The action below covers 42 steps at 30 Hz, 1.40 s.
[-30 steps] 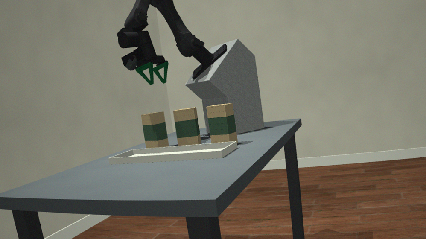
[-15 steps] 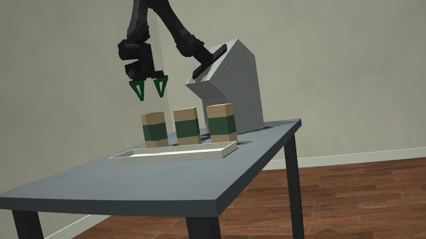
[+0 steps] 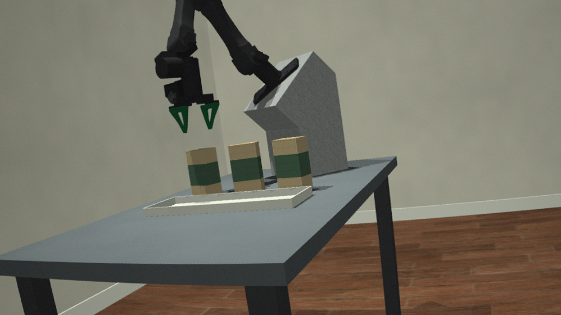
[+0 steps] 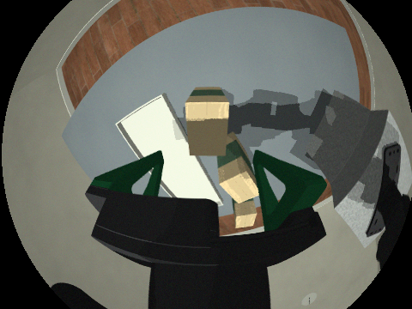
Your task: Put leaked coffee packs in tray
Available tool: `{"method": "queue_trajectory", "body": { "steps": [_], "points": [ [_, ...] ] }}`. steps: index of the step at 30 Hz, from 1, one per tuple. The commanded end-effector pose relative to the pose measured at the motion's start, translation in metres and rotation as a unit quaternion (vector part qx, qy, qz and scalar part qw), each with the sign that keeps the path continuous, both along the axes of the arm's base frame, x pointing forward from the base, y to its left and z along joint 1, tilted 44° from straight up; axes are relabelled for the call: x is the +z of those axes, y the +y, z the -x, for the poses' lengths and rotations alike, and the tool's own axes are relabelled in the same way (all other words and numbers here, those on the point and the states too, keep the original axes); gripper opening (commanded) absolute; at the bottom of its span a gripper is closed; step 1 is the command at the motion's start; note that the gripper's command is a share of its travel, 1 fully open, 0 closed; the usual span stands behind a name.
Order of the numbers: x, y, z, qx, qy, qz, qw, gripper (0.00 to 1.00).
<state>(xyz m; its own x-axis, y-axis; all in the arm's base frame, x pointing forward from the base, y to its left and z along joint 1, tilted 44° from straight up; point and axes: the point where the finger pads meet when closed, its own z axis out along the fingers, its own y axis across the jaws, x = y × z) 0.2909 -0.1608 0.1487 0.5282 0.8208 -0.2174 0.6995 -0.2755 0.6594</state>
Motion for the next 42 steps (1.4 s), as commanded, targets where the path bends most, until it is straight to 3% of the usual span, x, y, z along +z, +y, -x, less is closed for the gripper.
{"method": "queue_trajectory", "body": {
  "steps": [1,17,20,26,28,33,34,42],
  "points": [
    [0.006,-0.001,-0.002,-0.003,-0.004,0.004,1.000,0.79],
    [0.005,-0.001,-0.002,-0.003,-0.004,0.004,1.000,0.79],
    [-0.013,-0.005,0.000,-0.003,0.010,-0.002,1.000,0.79],
    [-0.032,-0.017,-0.013,-0.002,0.010,-0.003,1.000,0.79],
    [-0.027,-0.022,-0.021,-0.002,-0.001,0.001,1.000,0.79],
    [-0.030,-0.019,-0.023,0.003,0.001,0.001,1.000,0.79],
    [-0.018,-0.021,-0.022,0.000,-0.014,0.011,1.000,0.79],
    [-0.026,-0.019,-0.019,-0.001,0.002,0.004,1.000,0.79]
  ]
}}
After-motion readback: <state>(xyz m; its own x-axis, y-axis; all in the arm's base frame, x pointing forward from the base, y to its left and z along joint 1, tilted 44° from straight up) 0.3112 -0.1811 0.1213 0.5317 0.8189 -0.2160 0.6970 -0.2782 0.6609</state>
